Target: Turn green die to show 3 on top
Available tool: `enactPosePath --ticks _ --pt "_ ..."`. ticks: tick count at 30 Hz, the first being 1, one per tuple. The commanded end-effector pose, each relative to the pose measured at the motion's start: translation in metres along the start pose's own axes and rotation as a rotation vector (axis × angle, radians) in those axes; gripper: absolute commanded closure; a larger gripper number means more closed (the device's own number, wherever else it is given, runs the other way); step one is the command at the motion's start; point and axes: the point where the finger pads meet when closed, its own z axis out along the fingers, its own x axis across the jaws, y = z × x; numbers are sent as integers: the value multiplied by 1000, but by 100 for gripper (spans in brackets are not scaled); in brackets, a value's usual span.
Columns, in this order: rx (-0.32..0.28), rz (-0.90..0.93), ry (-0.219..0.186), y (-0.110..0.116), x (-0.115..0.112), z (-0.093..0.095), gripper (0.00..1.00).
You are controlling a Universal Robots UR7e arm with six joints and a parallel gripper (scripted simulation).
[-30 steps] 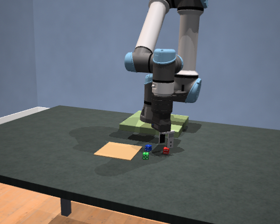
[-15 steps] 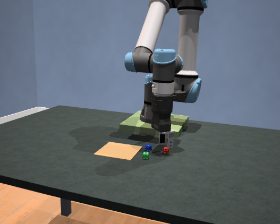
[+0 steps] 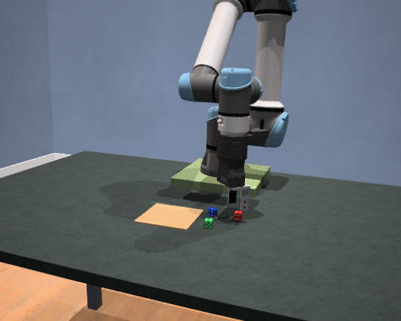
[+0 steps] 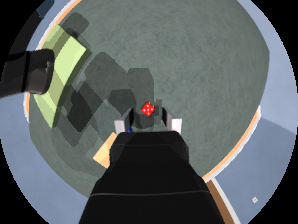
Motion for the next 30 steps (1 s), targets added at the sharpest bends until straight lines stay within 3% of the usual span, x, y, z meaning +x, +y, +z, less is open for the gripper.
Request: enactPosePath --ticks 1,4,19,30 --pt "-2 0 2 0 0 -15 0" --pt "-2 0 2 0 0 -20 0" --pt "-2 0 2 0 0 -98 0" --pt "-2 0 2 0 0 -106 0"
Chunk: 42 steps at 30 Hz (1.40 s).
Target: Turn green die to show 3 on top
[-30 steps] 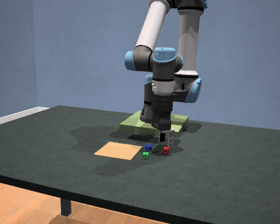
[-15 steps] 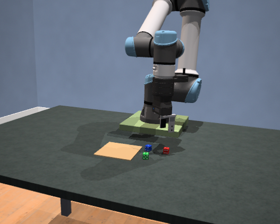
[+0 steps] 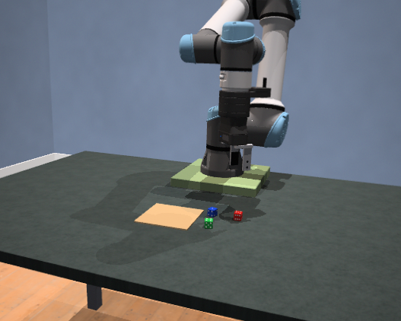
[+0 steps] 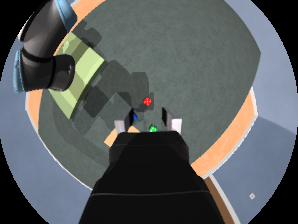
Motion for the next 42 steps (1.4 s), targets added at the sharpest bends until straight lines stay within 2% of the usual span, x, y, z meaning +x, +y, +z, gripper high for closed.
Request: enactPosePath --ticks 1,9,13,16,22,28,42 --pt "1 0 0 0 0 -2 0" --pt "1 25 0 4 1 -2 0" --pt "1 200 -1 34 8 0 0" --pt "1 260 -1 44 10 1 0" --pt "1 461 0 81 15 6 0" --pt "1 519 0 92 16 7 0" --pt "1 520 0 92 16 7 0"
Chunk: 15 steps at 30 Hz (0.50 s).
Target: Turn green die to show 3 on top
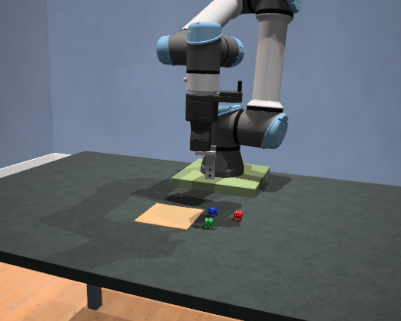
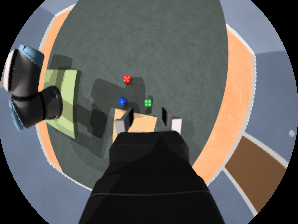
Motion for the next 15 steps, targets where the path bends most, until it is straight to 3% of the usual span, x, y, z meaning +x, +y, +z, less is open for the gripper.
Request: enactPosePath --ticks 1,4,8,11,12,15 --pt "-1 1 1 0 0 0 0" --pt "-1 1 1 0 1 4 0" --pt "-1 3 1 1 1 42 0" --pt "-1 4 1 1 1 52 0" --pt "-1 4 1 1 1 52 30" --pt "-1 4 1 1 1 52 30"
